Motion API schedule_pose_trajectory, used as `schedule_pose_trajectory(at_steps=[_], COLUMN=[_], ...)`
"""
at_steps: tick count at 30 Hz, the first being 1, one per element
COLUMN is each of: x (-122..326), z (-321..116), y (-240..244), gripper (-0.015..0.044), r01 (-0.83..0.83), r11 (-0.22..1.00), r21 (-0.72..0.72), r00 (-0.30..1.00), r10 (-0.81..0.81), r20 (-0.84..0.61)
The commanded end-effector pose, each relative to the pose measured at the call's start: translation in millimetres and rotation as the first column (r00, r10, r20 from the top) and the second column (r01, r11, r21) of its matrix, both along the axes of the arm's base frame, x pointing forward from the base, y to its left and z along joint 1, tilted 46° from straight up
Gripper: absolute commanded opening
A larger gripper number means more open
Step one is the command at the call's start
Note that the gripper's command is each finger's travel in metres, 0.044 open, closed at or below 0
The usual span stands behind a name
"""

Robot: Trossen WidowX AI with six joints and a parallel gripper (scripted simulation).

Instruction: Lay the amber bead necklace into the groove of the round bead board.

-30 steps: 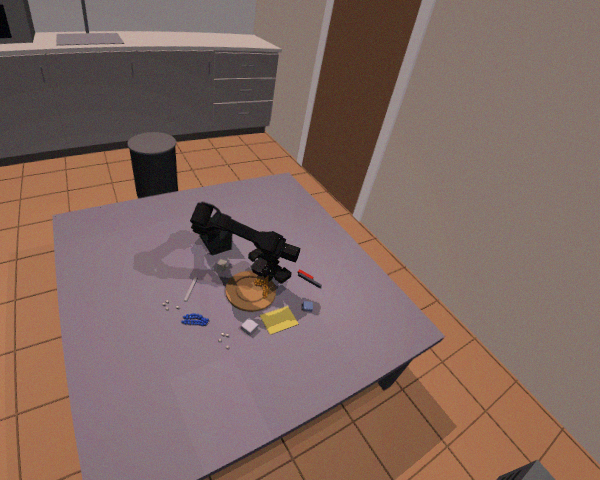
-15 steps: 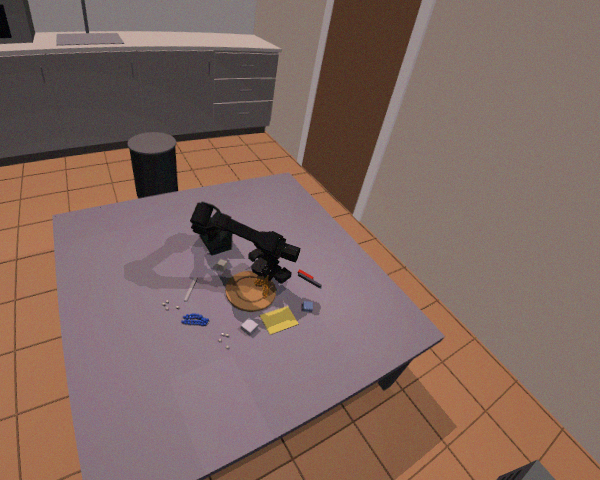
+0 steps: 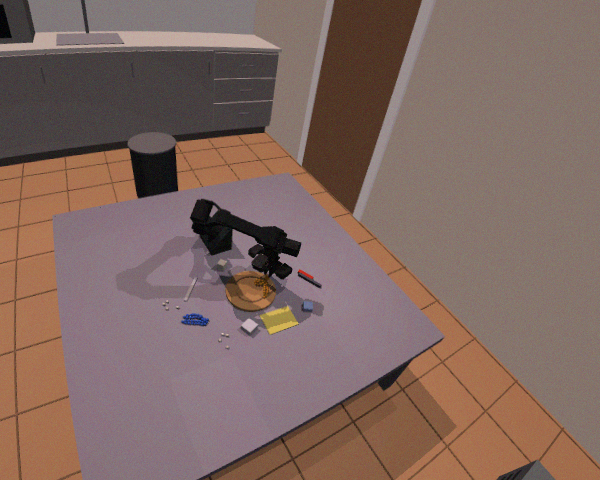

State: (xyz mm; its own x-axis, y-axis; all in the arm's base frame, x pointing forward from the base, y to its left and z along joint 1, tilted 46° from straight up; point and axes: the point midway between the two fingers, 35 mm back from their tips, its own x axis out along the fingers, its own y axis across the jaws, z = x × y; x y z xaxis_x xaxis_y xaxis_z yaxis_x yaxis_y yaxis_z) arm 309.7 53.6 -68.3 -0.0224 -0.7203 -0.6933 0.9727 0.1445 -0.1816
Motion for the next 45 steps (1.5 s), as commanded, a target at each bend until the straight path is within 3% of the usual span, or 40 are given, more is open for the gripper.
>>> schedule_pose_trajectory(at_steps=[1, 45], x=[1, -45], z=[5, 101], y=[1, -91], gripper=[0.0000, 0.0000], r01=[0.007, 0.006], r11=[1.000, 1.000], r21=[0.005, 0.000], r00=[1.000, 1.000], r10=[-0.007, -0.006], r20=[0.006, 0.002])
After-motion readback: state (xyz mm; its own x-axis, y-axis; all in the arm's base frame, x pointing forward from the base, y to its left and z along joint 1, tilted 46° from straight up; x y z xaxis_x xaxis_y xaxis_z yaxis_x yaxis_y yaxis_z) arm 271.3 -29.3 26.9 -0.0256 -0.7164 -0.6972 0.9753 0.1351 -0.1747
